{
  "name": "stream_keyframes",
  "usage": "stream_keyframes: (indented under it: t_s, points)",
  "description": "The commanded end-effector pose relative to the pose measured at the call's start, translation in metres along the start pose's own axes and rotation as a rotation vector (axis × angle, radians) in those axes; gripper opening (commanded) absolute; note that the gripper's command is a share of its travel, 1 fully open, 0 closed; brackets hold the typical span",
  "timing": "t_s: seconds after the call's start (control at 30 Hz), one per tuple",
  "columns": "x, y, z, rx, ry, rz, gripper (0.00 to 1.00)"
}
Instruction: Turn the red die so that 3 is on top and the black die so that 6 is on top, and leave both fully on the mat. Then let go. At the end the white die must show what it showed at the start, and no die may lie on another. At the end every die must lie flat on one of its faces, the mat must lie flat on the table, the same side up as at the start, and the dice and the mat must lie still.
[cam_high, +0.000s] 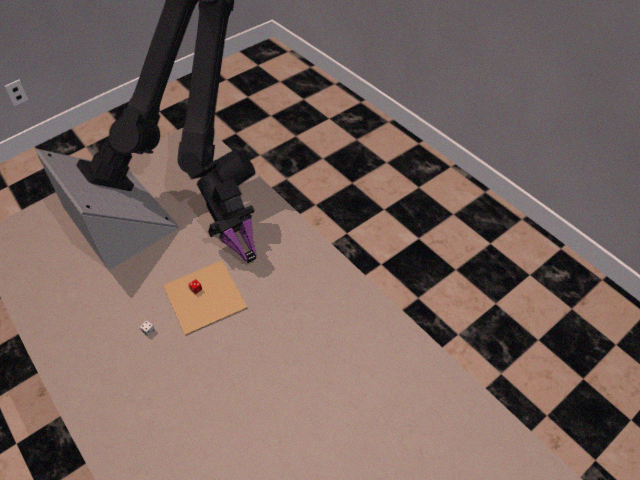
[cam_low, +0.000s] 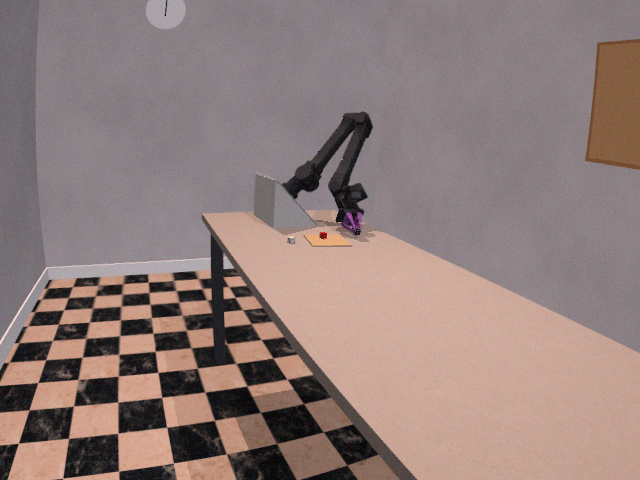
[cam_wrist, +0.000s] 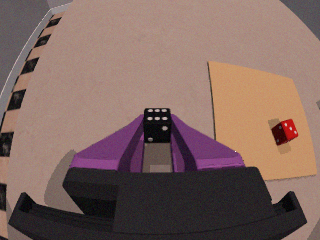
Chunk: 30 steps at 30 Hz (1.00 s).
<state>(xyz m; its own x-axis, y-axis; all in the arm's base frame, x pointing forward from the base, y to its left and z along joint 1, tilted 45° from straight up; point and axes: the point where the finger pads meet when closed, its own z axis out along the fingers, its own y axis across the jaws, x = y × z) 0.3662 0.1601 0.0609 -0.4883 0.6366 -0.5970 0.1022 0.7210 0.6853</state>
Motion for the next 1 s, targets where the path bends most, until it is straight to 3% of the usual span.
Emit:
stream_keyframes:
  t_s: [0.0,0.97]
  points:
    - [-0.0037,0.0098,0.005,-0.028,-0.022,0.022,0.15]
    - [-0.0074,0.0042,0.0046,-0.016,-0.029,0.028,0.15]
